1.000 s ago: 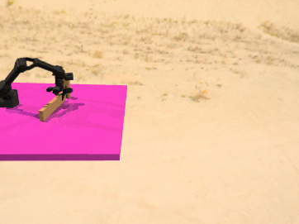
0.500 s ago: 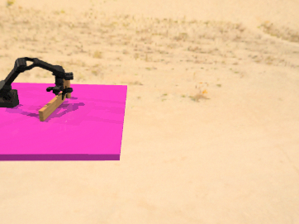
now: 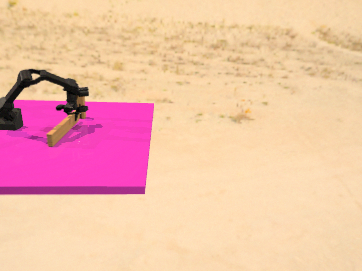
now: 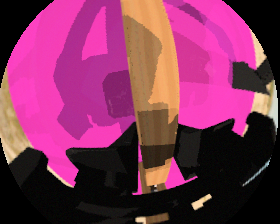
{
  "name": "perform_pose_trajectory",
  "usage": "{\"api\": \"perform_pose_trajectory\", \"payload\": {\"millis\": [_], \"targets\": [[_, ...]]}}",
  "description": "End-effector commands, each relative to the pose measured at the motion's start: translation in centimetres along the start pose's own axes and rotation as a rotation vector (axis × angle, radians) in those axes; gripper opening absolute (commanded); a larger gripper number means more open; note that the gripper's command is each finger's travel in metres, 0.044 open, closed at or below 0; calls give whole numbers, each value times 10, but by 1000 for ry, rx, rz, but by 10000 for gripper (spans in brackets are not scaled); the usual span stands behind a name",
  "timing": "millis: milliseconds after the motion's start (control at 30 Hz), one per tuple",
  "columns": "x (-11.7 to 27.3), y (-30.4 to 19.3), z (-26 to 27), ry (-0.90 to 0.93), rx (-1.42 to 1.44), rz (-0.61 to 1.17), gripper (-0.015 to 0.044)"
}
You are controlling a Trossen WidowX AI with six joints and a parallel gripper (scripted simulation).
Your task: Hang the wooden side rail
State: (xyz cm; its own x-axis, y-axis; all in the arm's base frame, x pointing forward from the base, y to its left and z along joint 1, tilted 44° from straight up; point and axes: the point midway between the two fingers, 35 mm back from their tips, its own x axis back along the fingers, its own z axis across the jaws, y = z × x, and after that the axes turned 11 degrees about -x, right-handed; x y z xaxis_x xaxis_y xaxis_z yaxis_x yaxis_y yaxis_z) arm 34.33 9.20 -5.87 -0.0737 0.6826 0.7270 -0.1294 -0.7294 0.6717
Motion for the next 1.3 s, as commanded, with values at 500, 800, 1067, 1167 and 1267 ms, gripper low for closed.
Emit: {"api": "perform_pose_trajectory", "payload": {"millis": [500,800,1067,1167,1267], "targets": [[10,-2,3,13,-10,13,0],[12,-2,3,13,-10,13,0],[13,-2,3,13,-10,13,0],[14,-2,3,13,-10,13,0],[14,-2,3,13,-10,13,0]]}}
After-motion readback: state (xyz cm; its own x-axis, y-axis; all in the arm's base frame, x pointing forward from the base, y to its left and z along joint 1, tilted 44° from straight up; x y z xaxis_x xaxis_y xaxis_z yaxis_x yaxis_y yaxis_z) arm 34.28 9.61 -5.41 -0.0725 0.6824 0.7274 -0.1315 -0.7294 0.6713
